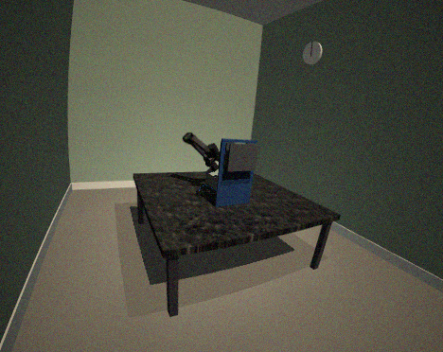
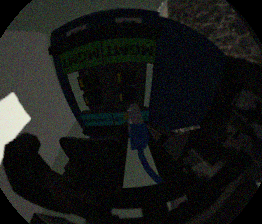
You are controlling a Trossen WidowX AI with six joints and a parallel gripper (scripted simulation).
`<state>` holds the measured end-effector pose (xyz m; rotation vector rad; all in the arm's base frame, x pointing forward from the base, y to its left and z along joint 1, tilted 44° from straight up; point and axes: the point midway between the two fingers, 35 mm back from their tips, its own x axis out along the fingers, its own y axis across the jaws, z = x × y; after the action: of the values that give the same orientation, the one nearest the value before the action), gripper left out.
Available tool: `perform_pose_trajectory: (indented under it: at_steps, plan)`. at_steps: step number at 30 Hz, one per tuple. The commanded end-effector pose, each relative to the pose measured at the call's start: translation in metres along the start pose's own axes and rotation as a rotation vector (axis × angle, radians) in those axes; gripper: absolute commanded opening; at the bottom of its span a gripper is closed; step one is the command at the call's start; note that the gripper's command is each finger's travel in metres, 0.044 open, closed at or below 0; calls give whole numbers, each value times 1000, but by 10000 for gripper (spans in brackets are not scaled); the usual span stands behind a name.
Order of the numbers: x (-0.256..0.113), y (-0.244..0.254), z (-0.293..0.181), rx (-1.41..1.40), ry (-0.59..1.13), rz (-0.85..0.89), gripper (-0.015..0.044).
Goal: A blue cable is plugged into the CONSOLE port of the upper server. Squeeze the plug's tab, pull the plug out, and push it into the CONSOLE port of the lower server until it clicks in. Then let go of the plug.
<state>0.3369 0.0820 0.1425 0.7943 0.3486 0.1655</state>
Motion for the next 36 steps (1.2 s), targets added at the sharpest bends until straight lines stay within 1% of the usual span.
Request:
perform_pose_trajectory:
  at_steps: [1, 36]
  plan:
    - [2, 4, 2, -7, -1, 14, 0]
    - [13, 6, 12, -8, -2, 16, 0]
